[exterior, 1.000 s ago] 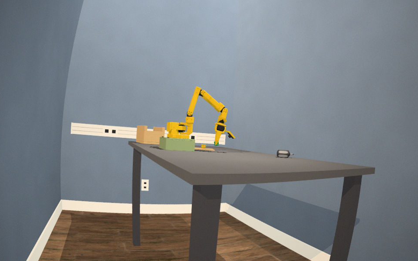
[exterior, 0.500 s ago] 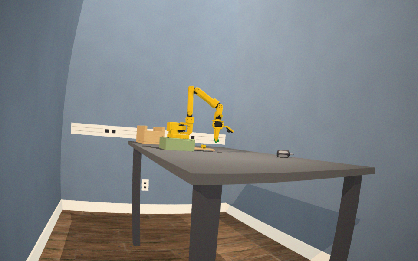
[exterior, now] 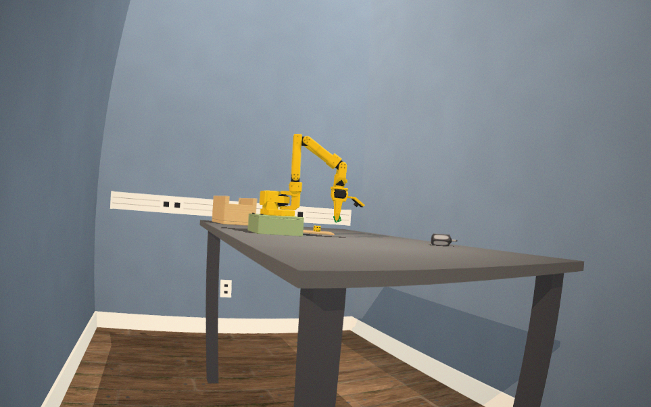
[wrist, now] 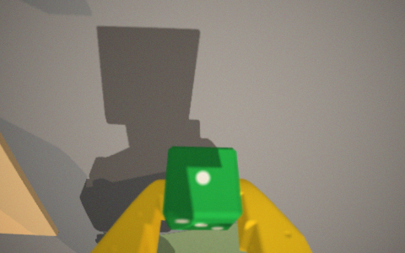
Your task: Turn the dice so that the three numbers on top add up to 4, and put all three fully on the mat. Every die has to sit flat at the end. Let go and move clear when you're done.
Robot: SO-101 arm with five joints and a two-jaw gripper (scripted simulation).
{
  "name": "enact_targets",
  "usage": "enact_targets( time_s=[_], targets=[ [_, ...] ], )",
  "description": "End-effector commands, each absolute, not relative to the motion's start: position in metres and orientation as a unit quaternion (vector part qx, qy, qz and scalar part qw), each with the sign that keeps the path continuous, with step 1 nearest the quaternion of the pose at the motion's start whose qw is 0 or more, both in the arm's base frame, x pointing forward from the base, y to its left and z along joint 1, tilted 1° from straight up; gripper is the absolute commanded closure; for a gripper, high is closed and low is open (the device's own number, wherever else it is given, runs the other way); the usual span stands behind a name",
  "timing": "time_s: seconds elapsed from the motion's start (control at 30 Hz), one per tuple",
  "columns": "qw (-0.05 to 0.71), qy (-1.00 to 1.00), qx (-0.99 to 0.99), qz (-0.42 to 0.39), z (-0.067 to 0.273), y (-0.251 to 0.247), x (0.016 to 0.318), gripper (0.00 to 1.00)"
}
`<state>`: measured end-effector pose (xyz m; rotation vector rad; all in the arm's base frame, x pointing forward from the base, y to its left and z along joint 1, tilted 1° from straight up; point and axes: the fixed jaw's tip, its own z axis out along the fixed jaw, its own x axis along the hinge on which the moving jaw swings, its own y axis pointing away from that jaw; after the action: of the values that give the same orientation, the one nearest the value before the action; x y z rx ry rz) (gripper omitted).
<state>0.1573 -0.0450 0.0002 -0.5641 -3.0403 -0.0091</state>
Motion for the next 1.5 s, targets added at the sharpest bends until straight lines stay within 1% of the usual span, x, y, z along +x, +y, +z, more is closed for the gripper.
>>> enact_targets(
  time_s=[0.0,0.17,0.4,0.47,0.73,0.87,1.2,1.33,1.47],
  targets=[
    [0.014,-0.983,-0.182,-0.002,0.001,-0.043,0.158,1.0],
    [-0.008,-0.983,-0.182,0.001,0.0,-0.045,0.162,1.0],
    [-0.084,-0.98,-0.183,0.012,-0.002,-0.051,0.172,1.0],
    [-0.084,-0.98,-0.183,0.012,-0.002,-0.051,0.172,1.0],
    [-0.165,-0.969,-0.182,0.026,0.0,-0.056,0.183,1.0],
    [-0.18,-0.966,-0.182,0.028,0.001,-0.058,0.185,1.0],
    [-0.189,-0.965,-0.182,0.03,0.0,-0.058,0.186,1.0],
    [-0.213,-0.959,-0.181,0.034,-0.002,-0.06,0.191,1.0],
    [-0.253,-0.95,-0.18,0.041,-0.004,-0.064,0.198,1.0]
  ],
)
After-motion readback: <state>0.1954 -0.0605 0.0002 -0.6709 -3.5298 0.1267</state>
